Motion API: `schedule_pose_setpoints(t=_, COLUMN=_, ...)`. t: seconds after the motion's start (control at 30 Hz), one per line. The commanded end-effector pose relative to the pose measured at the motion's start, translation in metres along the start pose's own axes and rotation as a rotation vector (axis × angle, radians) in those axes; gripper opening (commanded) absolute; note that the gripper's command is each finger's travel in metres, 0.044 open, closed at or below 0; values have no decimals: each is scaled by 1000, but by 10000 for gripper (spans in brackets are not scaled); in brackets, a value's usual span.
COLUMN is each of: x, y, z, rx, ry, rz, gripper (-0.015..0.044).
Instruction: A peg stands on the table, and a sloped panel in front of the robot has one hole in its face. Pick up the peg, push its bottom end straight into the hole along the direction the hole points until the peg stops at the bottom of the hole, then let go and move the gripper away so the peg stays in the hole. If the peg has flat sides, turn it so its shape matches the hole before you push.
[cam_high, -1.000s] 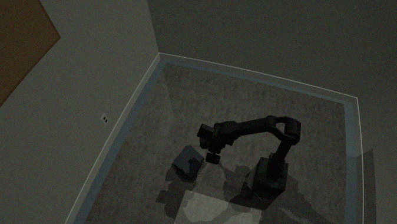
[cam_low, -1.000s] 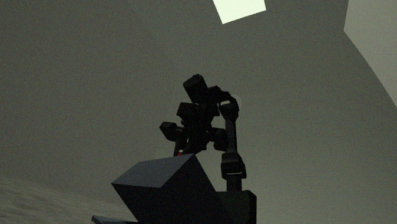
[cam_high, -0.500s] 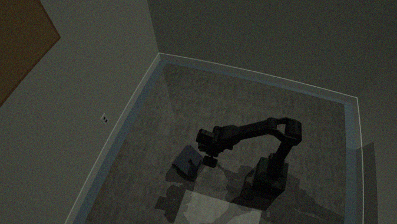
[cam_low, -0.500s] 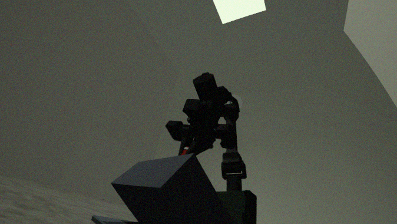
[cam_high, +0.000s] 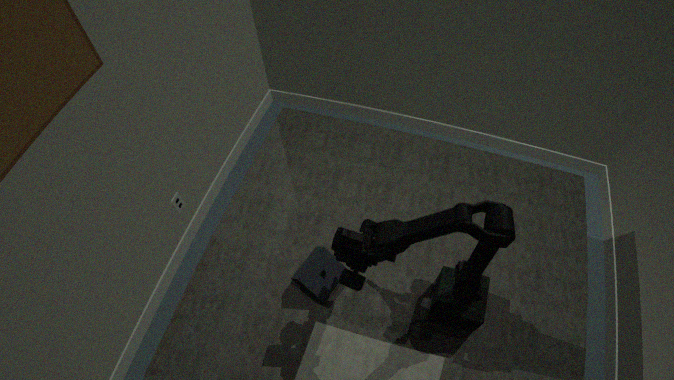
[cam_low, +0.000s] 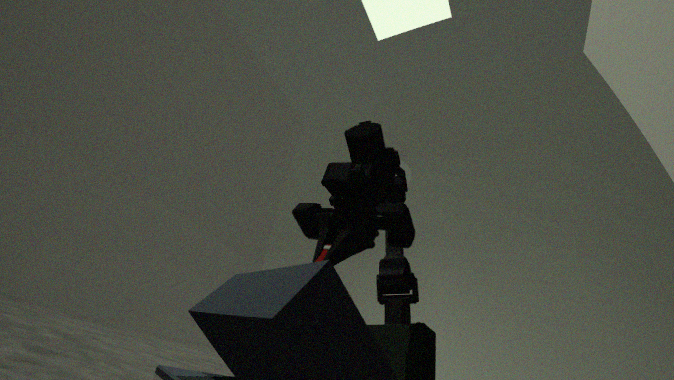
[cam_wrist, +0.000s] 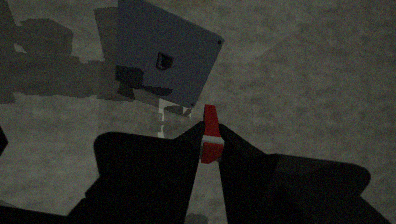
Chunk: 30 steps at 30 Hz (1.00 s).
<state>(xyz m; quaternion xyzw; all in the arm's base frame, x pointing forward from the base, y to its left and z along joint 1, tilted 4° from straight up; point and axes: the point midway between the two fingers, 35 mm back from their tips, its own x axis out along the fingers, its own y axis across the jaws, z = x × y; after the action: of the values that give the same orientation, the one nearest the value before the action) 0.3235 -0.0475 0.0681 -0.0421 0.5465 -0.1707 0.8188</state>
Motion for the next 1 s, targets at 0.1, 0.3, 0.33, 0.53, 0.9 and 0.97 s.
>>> schedule_pose_setpoints(t=0.1, x=-5, y=9, z=2, rx=40, ry=-37, rz=0, gripper=0)
schedule_pose_setpoints(t=0.3, x=-8, y=16, z=3, rx=70, ry=-62, rz=4, gripper=0)
schedule_pose_setpoints(t=0.33, x=-9, y=17, z=3, rx=75, ry=-67, rz=5, gripper=0)
schedule_pose_setpoints(t=0.53, x=-12, y=25, z=4, rx=105, ry=-92, rz=11, gripper=0)
schedule_pose_setpoints(t=0.9, x=-18, y=39, z=6, rx=161, ry=-137, rz=26, gripper=0)
schedule_pose_setpoints(t=0.97, x=-19, y=41, z=6, rx=171, ry=-145, rz=29, gripper=0)
